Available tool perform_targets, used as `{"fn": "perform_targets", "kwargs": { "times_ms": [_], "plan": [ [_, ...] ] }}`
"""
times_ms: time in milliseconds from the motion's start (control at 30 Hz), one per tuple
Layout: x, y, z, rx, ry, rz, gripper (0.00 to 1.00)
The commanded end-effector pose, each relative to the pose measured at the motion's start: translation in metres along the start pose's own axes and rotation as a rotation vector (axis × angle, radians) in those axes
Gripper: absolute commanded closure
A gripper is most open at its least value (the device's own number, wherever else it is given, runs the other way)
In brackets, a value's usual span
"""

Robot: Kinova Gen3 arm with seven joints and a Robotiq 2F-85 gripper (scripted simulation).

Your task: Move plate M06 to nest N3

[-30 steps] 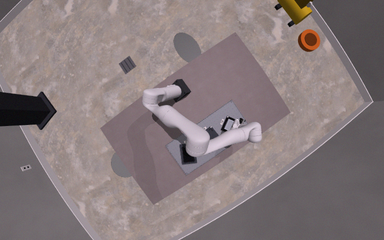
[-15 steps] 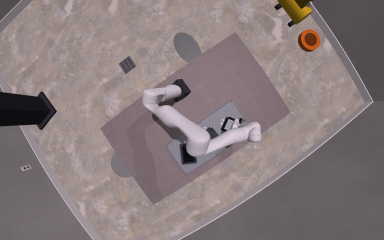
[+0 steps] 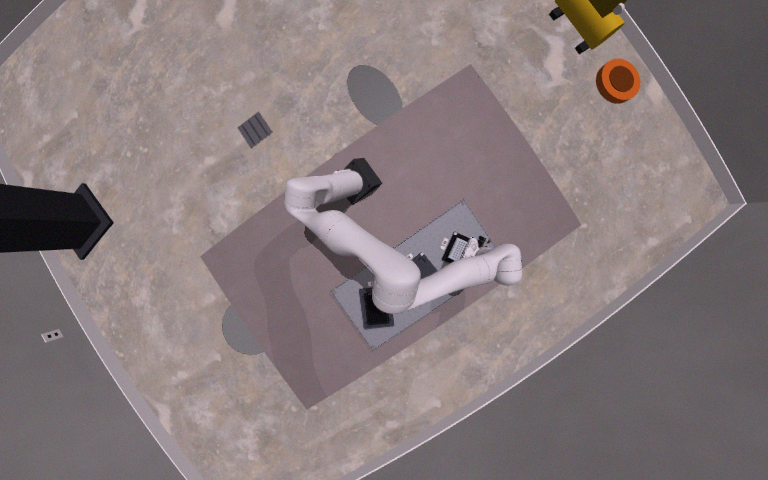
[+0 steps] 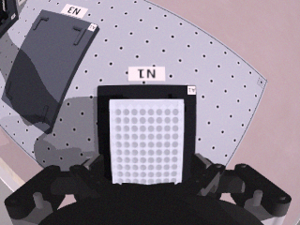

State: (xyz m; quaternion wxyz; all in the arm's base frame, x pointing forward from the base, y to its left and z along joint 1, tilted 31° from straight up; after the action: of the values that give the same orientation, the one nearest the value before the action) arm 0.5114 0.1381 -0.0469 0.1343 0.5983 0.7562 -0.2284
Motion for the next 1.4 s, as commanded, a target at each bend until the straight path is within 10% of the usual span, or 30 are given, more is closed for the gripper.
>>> {"fn": "perform_targets", "kwargs": {
  "times_ms": [0, 1367],
  "plan": [
    [-0.002, 0.000, 0.003, 0.002, 0.000, 0.009, 0.00],
    [-0.002, -0.001, 0.022, 0.002, 0.000, 0.010, 0.00]
  ]
}}
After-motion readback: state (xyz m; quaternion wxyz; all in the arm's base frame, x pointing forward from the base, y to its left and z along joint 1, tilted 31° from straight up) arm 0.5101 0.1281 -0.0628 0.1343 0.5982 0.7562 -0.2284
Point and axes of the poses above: the point where the finger pads meet when closed, its own z axis out along the fingers, its own x axis across the jaws, y = z × x, the point moved 3 cm from there along -z, back along the fingers, and after that the axes turned 9 degrees about z, right-handed, at the moved point
